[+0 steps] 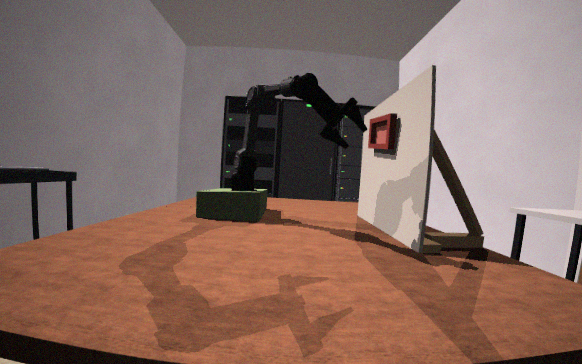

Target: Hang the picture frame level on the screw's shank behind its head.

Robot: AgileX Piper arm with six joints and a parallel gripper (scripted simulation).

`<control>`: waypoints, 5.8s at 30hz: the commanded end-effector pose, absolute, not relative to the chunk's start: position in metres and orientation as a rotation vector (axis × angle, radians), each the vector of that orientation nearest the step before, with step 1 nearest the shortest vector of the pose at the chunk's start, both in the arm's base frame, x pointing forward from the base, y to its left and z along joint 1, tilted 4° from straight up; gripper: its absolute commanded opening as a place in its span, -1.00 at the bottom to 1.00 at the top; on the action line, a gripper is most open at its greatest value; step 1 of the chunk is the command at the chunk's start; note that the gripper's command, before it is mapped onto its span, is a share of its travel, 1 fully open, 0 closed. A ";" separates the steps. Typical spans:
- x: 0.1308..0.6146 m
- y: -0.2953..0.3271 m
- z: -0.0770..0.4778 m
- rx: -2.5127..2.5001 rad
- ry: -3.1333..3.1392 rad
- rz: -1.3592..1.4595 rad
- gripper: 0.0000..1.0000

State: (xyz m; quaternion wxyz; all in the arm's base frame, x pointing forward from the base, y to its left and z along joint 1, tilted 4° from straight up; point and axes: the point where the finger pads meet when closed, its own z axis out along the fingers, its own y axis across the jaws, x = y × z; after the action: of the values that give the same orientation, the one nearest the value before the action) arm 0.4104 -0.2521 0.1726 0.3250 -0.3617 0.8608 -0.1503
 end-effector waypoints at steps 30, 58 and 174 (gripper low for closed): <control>0.451 -0.269 0.210 -0.906 2.101 -1.095 1.00; 0.506 -0.113 0.289 -1.060 1.359 -1.091 1.00; 0.543 -0.065 0.296 -1.102 1.228 -0.996 0.26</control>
State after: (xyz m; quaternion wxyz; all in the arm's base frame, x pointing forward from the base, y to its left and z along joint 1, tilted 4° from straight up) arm 0.5400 -0.0649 0.2966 0.5706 -0.4699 0.5229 -0.4246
